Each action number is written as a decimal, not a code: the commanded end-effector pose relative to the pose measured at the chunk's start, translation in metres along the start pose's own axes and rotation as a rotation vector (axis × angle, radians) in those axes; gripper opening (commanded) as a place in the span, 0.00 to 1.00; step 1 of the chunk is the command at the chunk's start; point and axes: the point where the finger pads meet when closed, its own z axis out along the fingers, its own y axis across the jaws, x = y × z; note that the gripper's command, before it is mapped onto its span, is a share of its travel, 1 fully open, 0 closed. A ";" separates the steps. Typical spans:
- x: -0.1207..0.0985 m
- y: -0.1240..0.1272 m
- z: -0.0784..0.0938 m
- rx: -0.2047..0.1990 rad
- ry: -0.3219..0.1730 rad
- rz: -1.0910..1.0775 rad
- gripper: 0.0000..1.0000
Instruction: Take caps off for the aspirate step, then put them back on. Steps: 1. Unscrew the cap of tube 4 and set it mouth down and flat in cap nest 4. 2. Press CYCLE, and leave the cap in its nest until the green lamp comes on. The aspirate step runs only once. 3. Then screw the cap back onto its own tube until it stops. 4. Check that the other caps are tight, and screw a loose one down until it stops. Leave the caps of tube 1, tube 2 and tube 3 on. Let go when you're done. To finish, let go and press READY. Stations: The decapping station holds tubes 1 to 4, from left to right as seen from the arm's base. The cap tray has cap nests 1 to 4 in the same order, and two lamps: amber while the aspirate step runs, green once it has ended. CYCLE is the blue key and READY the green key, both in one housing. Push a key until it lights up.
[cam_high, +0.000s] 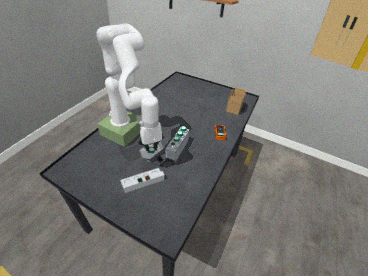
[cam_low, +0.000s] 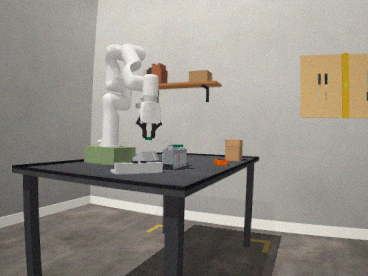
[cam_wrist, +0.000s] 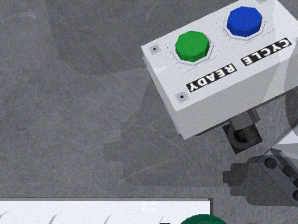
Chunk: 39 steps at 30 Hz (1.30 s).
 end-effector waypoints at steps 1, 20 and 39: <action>-0.009 -0.025 -0.001 -0.010 -0.002 -0.011 0.00; -0.038 -0.131 0.000 -0.009 -0.002 -0.011 0.00; -0.045 -0.157 0.010 -0.009 -0.002 -0.011 0.00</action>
